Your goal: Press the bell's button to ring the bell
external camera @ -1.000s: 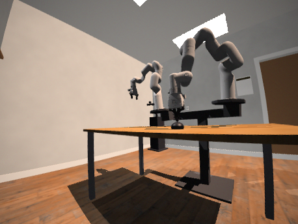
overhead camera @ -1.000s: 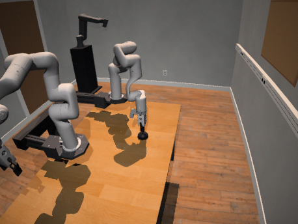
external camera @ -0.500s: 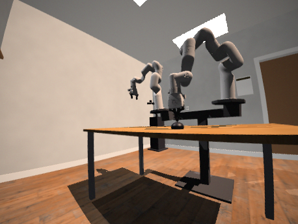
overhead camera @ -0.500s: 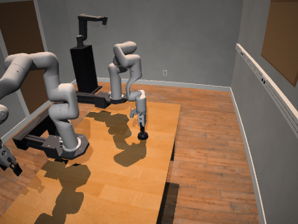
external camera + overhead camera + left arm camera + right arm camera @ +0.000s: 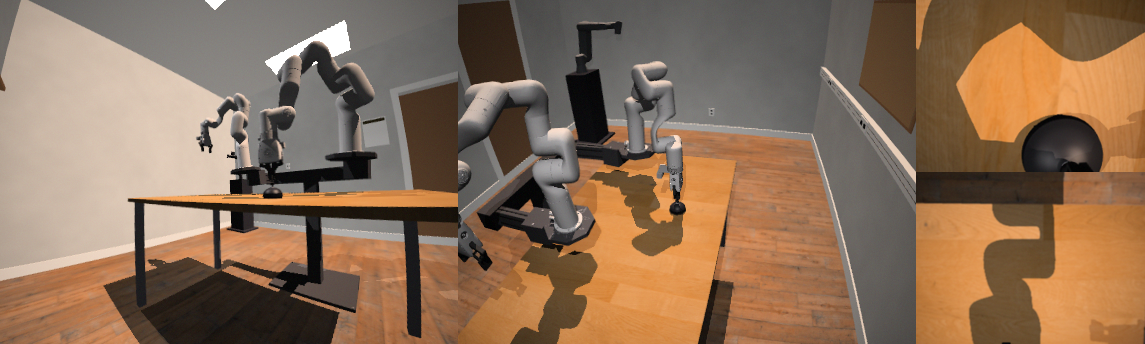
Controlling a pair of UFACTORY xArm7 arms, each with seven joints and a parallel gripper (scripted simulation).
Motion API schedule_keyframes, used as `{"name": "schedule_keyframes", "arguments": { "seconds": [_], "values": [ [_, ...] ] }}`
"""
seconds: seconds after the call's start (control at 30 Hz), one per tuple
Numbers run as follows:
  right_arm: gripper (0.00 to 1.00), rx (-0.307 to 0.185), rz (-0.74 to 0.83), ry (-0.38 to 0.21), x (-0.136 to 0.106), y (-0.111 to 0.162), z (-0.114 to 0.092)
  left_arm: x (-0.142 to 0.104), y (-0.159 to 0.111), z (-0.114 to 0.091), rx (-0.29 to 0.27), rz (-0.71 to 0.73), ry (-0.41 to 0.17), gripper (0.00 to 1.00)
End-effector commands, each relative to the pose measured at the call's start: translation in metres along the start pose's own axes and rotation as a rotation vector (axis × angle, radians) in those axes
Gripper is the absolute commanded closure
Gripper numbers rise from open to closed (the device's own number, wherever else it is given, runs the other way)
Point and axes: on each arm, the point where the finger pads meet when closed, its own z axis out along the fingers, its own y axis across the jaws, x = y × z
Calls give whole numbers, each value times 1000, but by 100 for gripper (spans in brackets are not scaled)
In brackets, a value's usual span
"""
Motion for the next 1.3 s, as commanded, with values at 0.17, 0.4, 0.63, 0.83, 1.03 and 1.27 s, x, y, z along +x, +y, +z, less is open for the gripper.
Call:
{"name": "schedule_keyframes", "arguments": {
  "seconds": [0.17,0.4,0.63,0.83,1.03,1.27],
  "values": [
    [0,0,0,4,1,0,-2,-1,-1,-28,3,0,-2,100],
    [0,0,0,4,1,0,-2,-1,-1,-45,3,0,-2,100],
    [0,0,0,4,1,0,-2,-1,-1,-53,3,0,-2,100],
    [0,0,0,4,1,0,-2,-1,-1,-56,3,0,-2,100],
    [0,0,0,4,1,0,-2,-1,-1,-56,3,0,-2,100],
    [0,0,0,4,1,0,-2,-1,-1,-56,3,0,-2,100]
  ]
}}
